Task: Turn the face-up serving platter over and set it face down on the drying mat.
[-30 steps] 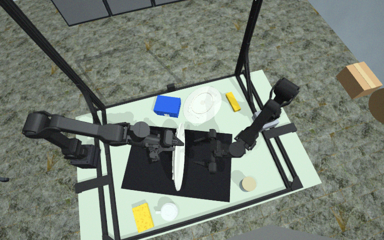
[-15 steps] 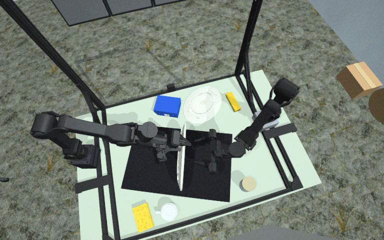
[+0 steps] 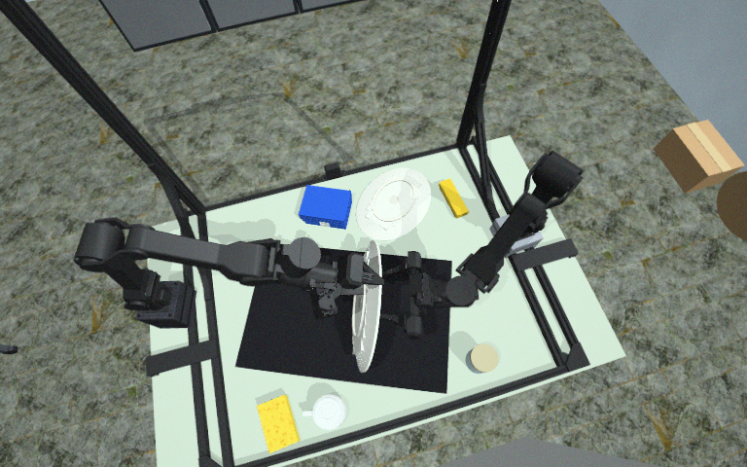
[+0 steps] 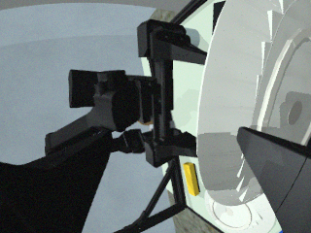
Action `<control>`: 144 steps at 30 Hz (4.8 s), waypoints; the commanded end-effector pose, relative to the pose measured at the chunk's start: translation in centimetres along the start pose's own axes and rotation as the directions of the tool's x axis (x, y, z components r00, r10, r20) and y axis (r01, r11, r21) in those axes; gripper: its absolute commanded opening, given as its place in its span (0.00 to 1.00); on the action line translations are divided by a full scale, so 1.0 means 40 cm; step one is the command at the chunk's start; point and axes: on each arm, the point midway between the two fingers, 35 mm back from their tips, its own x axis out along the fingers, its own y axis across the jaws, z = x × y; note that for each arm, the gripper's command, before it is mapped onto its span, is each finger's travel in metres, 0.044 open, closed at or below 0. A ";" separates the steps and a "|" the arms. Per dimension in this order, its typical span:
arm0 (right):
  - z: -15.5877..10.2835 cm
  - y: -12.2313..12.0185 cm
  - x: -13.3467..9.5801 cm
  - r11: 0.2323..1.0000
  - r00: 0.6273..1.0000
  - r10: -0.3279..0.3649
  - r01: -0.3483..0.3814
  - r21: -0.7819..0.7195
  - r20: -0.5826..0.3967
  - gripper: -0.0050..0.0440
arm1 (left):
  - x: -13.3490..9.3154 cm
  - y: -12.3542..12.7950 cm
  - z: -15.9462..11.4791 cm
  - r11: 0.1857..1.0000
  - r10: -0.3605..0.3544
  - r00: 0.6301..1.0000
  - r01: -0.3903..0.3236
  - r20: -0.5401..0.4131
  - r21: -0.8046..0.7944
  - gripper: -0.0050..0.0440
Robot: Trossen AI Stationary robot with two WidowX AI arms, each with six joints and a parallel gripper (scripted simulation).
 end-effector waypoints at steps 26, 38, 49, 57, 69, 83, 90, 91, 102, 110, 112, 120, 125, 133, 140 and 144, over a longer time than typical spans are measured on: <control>-0.013 -0.160 -0.047 0.997 0.997 -0.078 0.078 -0.001 -0.006 1.00 | 0.002 -0.002 0.001 1.000 -0.003 1.000 0.003 0.002 0.002 1.00; -0.020 -0.355 -0.198 0.994 0.994 -0.113 0.113 0.004 -0.010 1.00 | 0.002 -0.002 0.001 1.000 -0.003 1.000 0.003 0.002 0.002 1.00; -0.004 -0.622 -0.345 0.973 0.973 -0.232 0.232 -0.002 -0.005 1.00 | -0.041 0.001 -0.024 1.000 -0.002 0.997 0.002 -0.079 0.003 1.00; 0.003 -0.691 -0.387 0.965 0.965 -0.263 0.263 -0.005 -0.003 1.00 | -0.096 -0.001 -0.061 1.000 -0.003 0.985 0.004 -0.171 0.003 1.00; 0.003 -0.691 -0.387 0.965 0.965 -0.263 0.263 -0.005 -0.003 1.00 | -0.150 -0.001 -0.118 1.000 -0.003 0.957 0.004 -0.291 0.002 1.00; 0.003 -0.691 -0.387 0.965 0.965 -0.263 0.263 -0.005 -0.003 1.00 | -0.197 -0.001 -0.183 1.000 -0.002 0.914 0.004 -0.406 0.002 1.00; 0.003 -0.691 -0.387 0.965 0.965 -0.263 0.263 -0.005 -0.003 1.00 | -0.218 0.002 -0.214 1.000 -0.002 0.896 0.003 -0.444 0.002 1.00; 0.003 -0.691 -0.387 0.965 0.965 -0.263 0.263 -0.005 -0.003 1.00 | -0.218 0.002 -0.215 1.000 -0.002 0.891 0.003 -0.455 0.002 1.00; 0.003 -0.691 -0.387 0.965 0.965 -0.263 0.263 -0.005 -0.003 1.00 | -0.250 0.010 -0.281 1.000 -0.001 0.835 0.003 -0.550 0.002 1.00; 0.003 -0.691 -0.387 0.965 0.965 -0.263 0.263 -0.005 -0.003 1.00 | -0.257 0.012 -0.301 1.000 -0.001 0.814 0.003 -0.581 0.002 1.00; 0.003 -0.691 -0.387 0.965 0.965 -0.263 0.263 -0.005 -0.003 1.00 | -0.259 0.013 -0.309 1.000 -0.001 0.813 0.003 -0.582 0.002 1.00; 0.003 -0.691 -0.387 0.965 0.965 -0.263 0.263 -0.005 -0.003 1.00 | -0.266 0.015 -0.337 1.000 -0.001 0.789 0.003 -0.614 0.002 1.00; 0.003 -0.691 -0.387 0.965 0.965 -0.263 0.263 -0.005 -0.003 1.00 | -0.269 0.016 -0.349 1.000 -0.001 0.789 0.003 -0.614 0.002 1.00; 0.003 -0.691 -0.387 0.965 0.965 -0.263 0.263 -0.005 -0.003 1.00 | -0.274 0.017 -0.378 1.000 -0.001 0.765 0.003 -0.644 0.002 1.00; 0.003 -0.691 -0.387 0.965 0.965 -0.263 0.263 -0.005 -0.003 1.00 | -0.275 0.017 -0.396 1.000 -0.001 0.739 0.003 -0.674 0.002 1.00; 0.003 -0.691 -0.387 0.965 0.965 -0.263 0.263 -0.005 -0.003 1.00 | -0.277 0.017 -0.413 1.000 -0.001 0.739 0.003 -0.674 0.002 1.00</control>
